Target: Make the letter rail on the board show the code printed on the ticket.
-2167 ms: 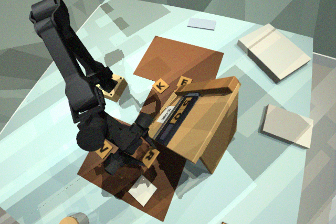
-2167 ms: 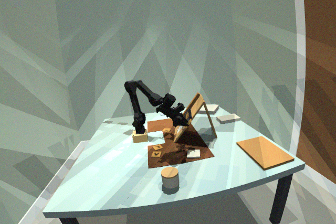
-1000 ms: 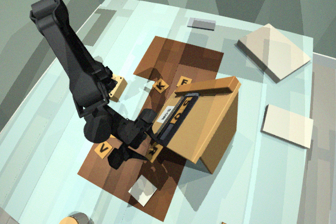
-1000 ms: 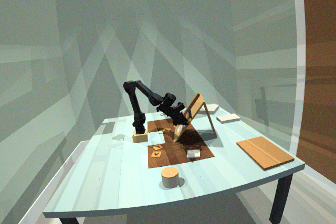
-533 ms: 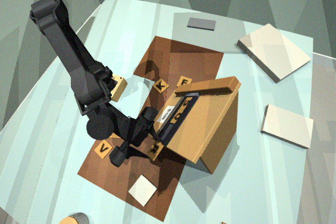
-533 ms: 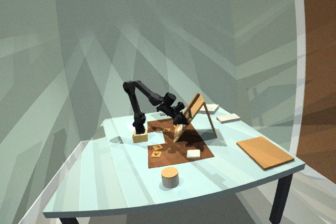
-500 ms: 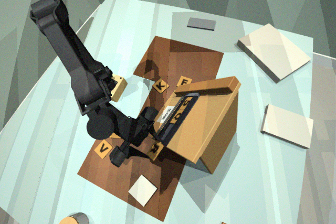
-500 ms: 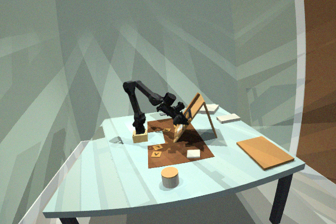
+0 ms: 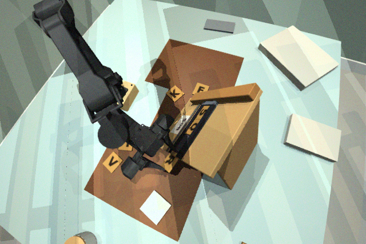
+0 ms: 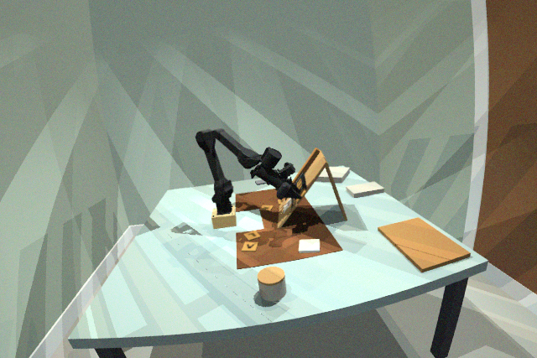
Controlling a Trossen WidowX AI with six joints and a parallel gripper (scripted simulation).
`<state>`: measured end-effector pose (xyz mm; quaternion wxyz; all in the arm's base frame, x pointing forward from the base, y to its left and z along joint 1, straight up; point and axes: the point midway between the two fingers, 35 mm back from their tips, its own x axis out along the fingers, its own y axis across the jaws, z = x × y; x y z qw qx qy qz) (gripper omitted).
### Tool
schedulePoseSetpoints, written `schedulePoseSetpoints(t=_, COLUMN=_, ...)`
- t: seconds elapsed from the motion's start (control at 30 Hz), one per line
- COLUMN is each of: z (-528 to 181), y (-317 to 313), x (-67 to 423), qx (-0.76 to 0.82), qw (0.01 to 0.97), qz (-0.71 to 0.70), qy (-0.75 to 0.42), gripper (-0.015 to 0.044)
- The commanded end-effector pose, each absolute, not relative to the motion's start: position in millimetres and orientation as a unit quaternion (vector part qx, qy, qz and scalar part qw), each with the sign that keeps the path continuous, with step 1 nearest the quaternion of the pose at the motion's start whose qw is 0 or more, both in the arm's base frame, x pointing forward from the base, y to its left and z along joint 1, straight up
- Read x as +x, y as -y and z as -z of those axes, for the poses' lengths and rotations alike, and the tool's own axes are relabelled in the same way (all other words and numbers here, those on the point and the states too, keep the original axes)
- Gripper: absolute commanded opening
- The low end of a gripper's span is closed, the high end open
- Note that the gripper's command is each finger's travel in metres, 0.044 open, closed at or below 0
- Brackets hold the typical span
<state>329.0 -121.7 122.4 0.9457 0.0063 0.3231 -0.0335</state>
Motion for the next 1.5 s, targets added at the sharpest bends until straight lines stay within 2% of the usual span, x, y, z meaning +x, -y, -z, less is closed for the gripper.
schedulePoseSetpoints(t=0.0, z=-122, y=119, x=329, qx=0.008, qw=0.946, qz=0.035, qy=-0.323, gripper=0.0)
schedulePoseSetpoints(t=1.47, z=-122, y=97, x=331, qx=0.009, qw=0.946, qz=0.034, qy=-0.323, gripper=0.0)
